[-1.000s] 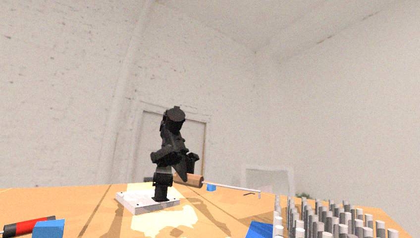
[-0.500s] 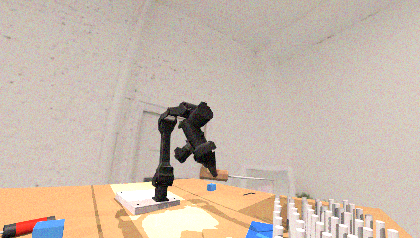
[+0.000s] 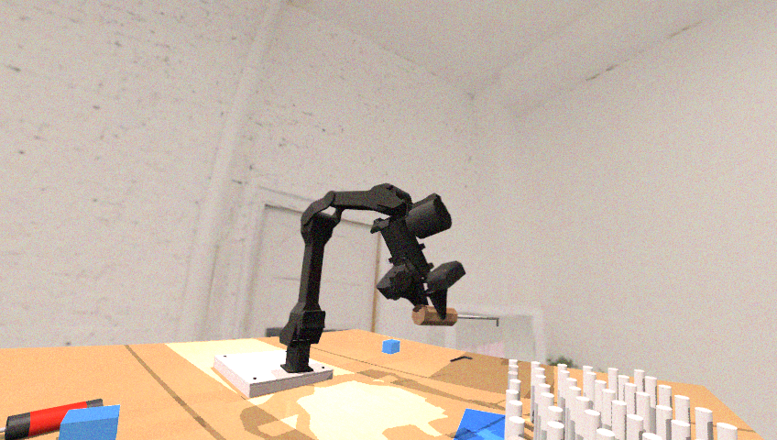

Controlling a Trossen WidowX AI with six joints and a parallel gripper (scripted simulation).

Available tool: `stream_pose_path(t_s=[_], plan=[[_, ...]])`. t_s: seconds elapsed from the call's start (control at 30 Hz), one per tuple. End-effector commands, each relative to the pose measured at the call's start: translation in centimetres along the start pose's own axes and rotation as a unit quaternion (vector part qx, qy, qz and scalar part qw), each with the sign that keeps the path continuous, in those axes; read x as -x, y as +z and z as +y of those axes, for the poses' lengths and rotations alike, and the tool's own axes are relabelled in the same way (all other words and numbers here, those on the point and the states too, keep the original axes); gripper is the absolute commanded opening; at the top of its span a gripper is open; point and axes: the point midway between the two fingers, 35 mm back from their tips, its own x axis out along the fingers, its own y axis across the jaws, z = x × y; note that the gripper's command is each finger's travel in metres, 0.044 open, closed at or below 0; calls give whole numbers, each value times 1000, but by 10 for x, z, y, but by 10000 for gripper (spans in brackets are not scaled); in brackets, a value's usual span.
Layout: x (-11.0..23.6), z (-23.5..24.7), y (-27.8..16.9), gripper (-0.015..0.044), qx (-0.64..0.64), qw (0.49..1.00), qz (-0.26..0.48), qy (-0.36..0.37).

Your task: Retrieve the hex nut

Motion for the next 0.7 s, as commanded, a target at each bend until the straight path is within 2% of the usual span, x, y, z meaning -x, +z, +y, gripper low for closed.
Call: stream_pose_path(t_s=[0.0,0.67], plan=[[-9,0,-25,0,55,998,16,-27],[-71,-43,-132,0,301,935,82,-169]])
